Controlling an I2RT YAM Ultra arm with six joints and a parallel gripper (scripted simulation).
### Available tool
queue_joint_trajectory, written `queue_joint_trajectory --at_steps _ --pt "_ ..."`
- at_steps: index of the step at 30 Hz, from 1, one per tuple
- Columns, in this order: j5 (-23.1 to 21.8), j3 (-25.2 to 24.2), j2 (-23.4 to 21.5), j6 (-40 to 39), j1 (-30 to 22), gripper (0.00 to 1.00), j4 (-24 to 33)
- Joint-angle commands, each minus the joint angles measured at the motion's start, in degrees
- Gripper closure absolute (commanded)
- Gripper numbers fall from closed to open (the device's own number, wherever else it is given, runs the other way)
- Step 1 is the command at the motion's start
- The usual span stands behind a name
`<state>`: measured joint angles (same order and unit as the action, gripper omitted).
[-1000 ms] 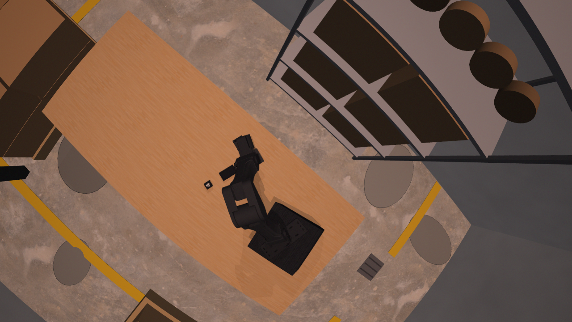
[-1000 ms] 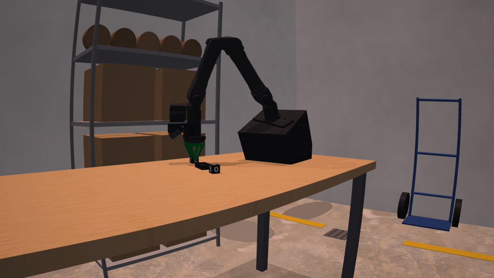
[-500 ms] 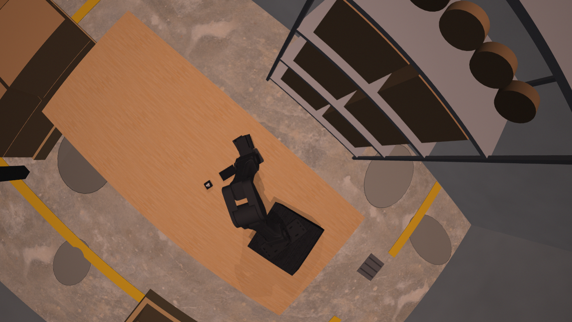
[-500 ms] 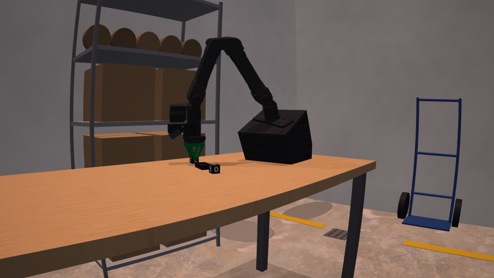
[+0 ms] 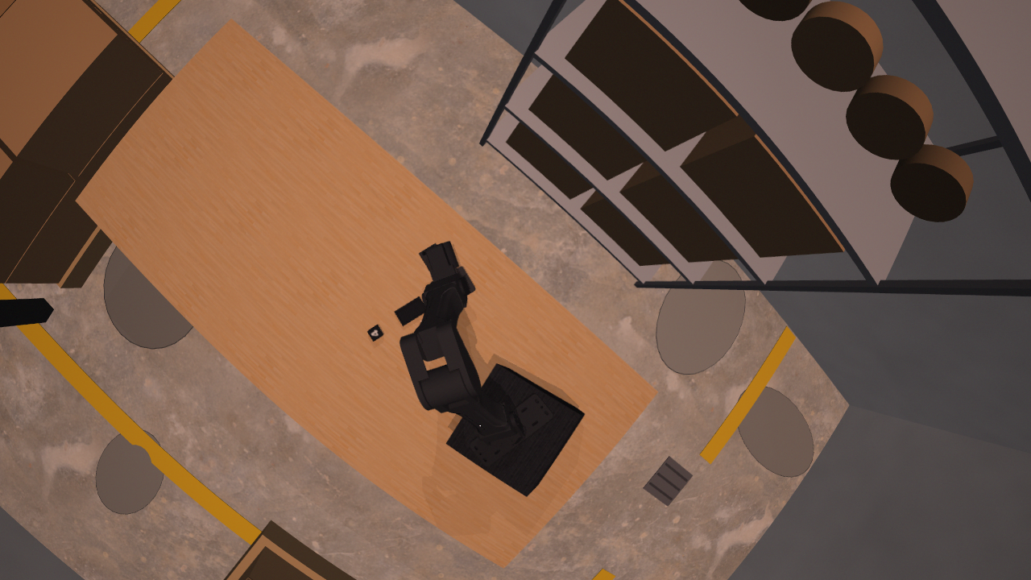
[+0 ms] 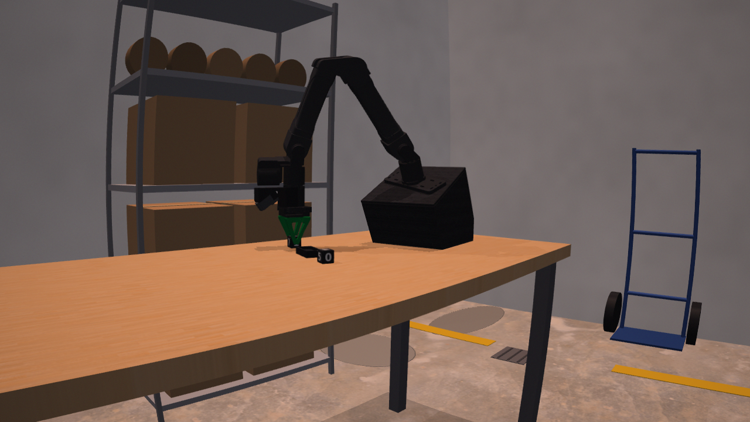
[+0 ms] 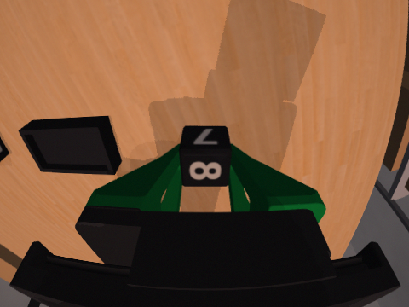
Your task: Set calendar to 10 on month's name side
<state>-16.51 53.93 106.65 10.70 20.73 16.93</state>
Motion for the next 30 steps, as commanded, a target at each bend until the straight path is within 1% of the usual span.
queue_joint_trajectory --at_steps 1,30 --pt "-0.01 0.22 -0.31 0.02 0.16 0.74 -0.29" --pt "0.06 0.23 0.40 -0.16 -0.03 0.74 -1.04"
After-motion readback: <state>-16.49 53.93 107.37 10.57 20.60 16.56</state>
